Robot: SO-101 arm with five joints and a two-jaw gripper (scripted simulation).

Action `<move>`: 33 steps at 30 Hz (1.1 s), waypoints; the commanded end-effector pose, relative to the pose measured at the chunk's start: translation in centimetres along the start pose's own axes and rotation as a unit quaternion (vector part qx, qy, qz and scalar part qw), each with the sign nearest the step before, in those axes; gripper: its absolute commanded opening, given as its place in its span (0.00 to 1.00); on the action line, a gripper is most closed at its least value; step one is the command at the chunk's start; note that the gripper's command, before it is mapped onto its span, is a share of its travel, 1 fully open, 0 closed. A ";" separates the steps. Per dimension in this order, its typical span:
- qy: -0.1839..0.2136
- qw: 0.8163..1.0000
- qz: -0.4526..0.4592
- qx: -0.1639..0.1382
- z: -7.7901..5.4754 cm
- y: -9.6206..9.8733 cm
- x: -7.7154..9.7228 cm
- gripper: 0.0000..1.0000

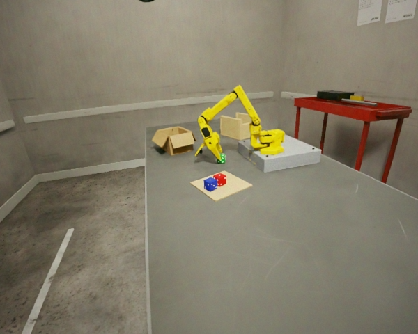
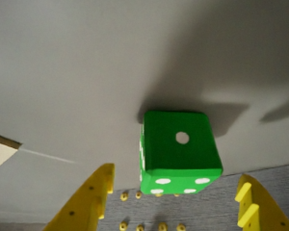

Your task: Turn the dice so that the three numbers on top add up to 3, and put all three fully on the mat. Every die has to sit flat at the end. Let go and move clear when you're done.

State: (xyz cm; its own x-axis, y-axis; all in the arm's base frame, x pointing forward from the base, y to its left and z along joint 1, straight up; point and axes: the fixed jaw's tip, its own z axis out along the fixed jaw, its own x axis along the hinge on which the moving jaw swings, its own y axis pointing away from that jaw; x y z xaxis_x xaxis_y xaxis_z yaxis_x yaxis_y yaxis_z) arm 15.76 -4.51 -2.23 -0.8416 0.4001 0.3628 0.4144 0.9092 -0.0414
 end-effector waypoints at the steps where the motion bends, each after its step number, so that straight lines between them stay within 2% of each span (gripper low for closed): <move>1: 0.003 1.000 0.001 0.001 0.6 0.2 -0.1 0.35; 13: 0.003 1.000 0.001 0.002 1.2 0.2 -0.3 0.35; 33: 0.004 1.000 0.000 0.000 1.2 0.0 -0.3 0.32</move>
State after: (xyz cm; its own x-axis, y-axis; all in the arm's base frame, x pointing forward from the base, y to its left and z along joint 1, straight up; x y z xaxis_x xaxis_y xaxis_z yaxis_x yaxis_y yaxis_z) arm 15.91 -4.56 -3.17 -0.8448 0.4012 0.3542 0.4147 0.9091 -0.0405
